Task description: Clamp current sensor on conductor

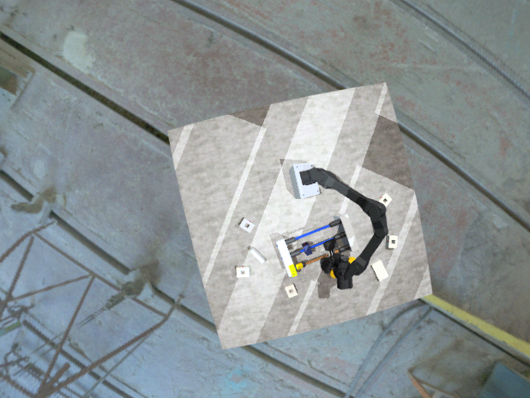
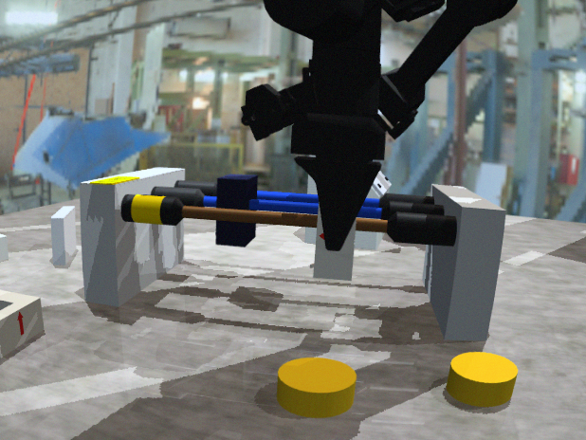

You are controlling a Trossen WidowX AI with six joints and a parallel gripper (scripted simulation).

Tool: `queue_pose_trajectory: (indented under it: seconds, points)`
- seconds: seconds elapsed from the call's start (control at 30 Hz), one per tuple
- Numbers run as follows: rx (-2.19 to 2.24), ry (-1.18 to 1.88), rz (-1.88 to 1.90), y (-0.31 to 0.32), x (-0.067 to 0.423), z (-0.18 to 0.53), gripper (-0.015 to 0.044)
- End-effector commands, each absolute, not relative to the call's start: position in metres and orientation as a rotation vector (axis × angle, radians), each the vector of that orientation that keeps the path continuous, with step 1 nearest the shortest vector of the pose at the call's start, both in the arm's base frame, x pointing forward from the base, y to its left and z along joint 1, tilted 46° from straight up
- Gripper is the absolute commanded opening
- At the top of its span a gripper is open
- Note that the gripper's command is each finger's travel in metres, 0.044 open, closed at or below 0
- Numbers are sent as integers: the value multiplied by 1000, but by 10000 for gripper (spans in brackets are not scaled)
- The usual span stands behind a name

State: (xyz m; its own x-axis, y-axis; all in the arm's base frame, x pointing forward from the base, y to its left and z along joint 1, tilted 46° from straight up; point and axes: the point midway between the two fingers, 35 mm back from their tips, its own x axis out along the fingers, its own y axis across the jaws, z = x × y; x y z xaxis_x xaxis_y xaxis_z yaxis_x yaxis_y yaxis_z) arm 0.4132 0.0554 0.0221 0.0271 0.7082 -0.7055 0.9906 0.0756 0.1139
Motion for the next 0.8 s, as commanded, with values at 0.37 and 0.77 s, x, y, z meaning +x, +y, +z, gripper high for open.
queue_pose_trajectory:
  seconds: [0.37,0.77]
  points:
    - [1696,1756,-593,74,410,5,440]
    - [1689,1746,-586,71,412,7,380]
